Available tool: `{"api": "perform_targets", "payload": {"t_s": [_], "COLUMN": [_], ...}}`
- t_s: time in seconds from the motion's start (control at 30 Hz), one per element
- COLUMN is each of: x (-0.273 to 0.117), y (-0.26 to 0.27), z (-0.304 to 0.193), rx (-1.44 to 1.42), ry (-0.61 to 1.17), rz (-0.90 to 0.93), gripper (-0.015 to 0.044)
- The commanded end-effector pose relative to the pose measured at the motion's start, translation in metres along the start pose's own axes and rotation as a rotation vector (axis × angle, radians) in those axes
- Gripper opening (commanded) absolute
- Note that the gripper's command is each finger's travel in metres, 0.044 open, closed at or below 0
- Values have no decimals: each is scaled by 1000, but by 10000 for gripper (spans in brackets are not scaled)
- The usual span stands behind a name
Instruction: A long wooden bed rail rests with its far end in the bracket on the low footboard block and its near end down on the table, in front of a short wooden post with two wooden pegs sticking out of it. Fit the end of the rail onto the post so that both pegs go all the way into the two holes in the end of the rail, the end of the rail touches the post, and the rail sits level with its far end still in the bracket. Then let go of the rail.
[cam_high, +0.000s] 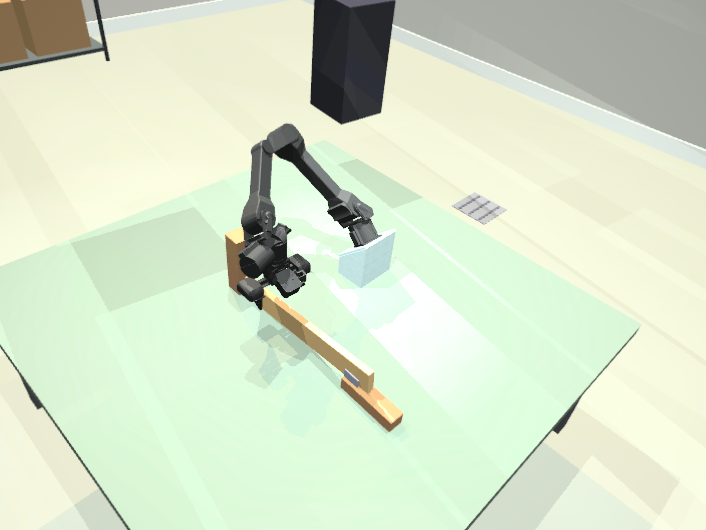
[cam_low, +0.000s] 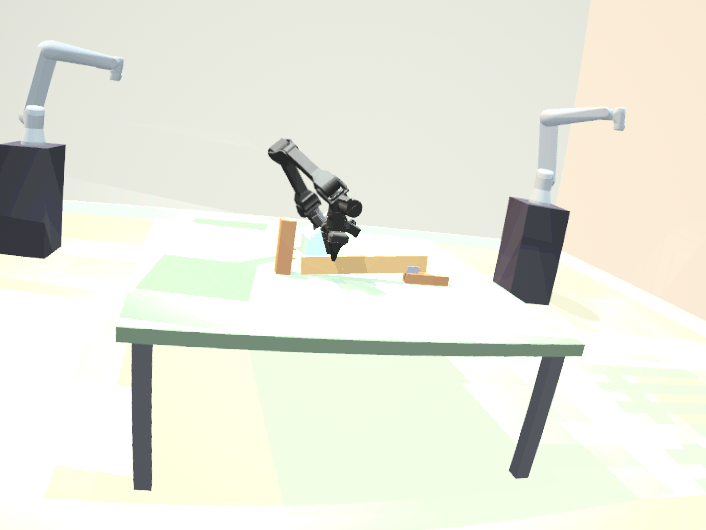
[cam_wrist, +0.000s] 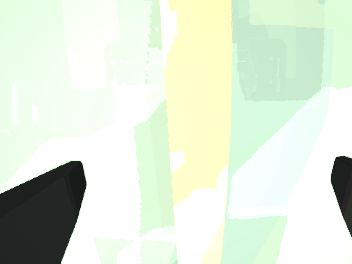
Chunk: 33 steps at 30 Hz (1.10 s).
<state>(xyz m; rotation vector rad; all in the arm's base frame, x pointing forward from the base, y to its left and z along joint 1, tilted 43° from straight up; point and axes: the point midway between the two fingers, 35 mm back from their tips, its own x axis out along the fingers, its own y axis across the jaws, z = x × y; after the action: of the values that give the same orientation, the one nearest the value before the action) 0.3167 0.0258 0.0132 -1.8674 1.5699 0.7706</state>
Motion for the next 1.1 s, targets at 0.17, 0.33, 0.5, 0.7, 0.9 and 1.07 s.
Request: {"api": "perform_targets", "payload": {"t_s": [0.17, 0.33, 0.5, 0.7, 0.9, 1.07], "x": [17, 25, 33, 43, 46, 46], "y": [2, 3, 3, 4, 5, 5], "z": [0, -1, -1, -2, -2, -2], "rx": [-8, -8, -8, -8, -7, -7], "ry": [6, 7, 7, 9, 10, 10], "rz": [6, 6, 6, 6, 6, 6], "gripper": [440, 440, 440, 440, 387, 256]}}
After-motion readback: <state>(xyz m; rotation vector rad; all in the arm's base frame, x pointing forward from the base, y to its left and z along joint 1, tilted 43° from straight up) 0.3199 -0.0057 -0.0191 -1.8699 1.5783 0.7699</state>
